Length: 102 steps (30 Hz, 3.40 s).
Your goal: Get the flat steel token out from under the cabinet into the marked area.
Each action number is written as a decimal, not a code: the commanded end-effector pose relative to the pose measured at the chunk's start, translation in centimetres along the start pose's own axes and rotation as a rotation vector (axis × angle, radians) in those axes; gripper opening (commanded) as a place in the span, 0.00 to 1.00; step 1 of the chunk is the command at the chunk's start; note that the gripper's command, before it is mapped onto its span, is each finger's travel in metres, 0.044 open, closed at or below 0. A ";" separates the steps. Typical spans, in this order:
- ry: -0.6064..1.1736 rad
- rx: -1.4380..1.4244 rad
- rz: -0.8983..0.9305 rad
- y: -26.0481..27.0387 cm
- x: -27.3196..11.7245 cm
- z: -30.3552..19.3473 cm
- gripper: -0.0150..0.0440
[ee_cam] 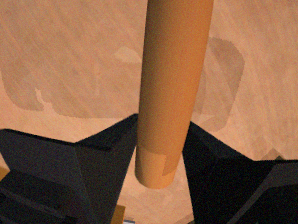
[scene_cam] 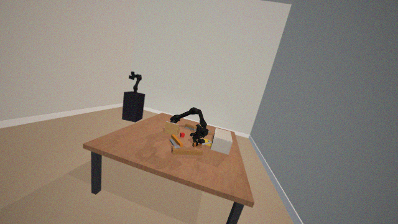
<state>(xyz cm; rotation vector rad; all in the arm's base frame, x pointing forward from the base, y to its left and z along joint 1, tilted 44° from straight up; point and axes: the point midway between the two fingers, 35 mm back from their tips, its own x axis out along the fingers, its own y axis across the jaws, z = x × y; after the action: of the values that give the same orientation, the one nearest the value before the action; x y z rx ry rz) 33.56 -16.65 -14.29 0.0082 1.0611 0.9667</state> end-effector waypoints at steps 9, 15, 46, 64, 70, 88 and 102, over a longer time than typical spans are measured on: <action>-0.003 0.004 0.002 0.0 0.1 -3.0 0.25; -0.002 0.004 0.002 -0.1 0.1 -4.5 0.25; 0.000 0.003 0.000 0.0 -0.5 -8.6 0.25; 0.005 0.008 0.010 0.2 -0.2 -10.6 0.52; 0.005 0.008 0.010 0.2 -0.2 -10.6 0.79; 0.001 0.013 -0.002 0.0 -8.9 -10.8 1.00; 0.001 0.013 -0.002 0.0 -8.9 -10.8 1.00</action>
<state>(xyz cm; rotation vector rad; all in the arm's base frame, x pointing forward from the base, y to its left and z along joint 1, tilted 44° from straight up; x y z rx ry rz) 24.39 -27.16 -13.44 0.0152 1.0677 0.9615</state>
